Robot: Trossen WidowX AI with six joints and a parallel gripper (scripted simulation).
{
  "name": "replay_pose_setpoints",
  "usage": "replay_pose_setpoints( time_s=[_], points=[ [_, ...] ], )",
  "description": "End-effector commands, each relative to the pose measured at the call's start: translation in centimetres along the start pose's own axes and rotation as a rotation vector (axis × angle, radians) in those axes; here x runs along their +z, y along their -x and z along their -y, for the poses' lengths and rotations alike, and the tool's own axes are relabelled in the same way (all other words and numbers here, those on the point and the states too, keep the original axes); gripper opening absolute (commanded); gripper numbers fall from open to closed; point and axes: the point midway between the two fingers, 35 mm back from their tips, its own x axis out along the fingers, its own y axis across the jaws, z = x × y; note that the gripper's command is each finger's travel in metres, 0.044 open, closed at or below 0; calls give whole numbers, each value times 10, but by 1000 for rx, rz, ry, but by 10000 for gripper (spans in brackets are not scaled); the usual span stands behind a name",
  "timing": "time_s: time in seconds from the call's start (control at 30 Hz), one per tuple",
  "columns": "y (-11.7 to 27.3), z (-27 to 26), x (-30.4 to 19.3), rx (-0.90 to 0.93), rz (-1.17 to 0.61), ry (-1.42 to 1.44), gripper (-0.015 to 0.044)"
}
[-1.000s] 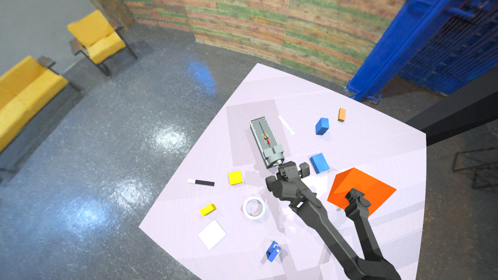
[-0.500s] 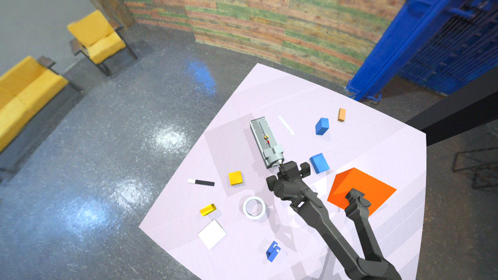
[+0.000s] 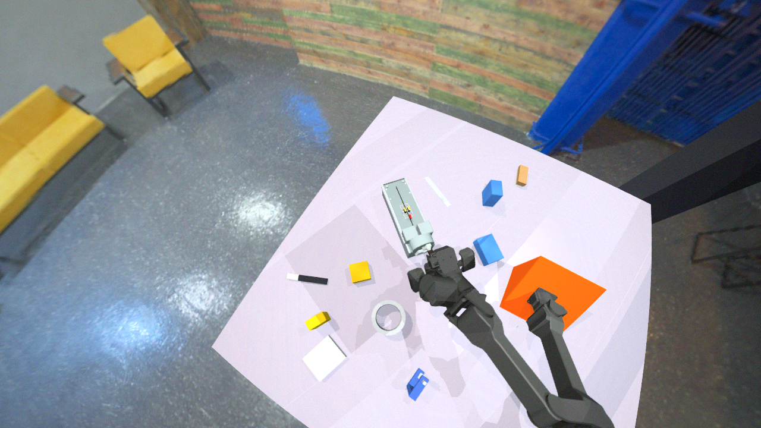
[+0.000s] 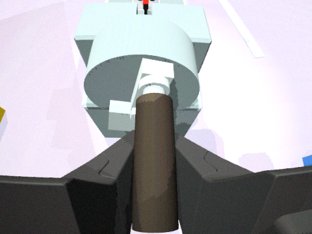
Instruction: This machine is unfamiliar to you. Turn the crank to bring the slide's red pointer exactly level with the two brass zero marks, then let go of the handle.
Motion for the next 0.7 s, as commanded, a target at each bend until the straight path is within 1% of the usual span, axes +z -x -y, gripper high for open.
replay_pose_setpoints(
  time_s=[0.0,0.67],
  points=[
    [-1,9,-1,-22,-4,-8,0],
    [-3,12,-3,-22,-4,-8,0]
  ],
)
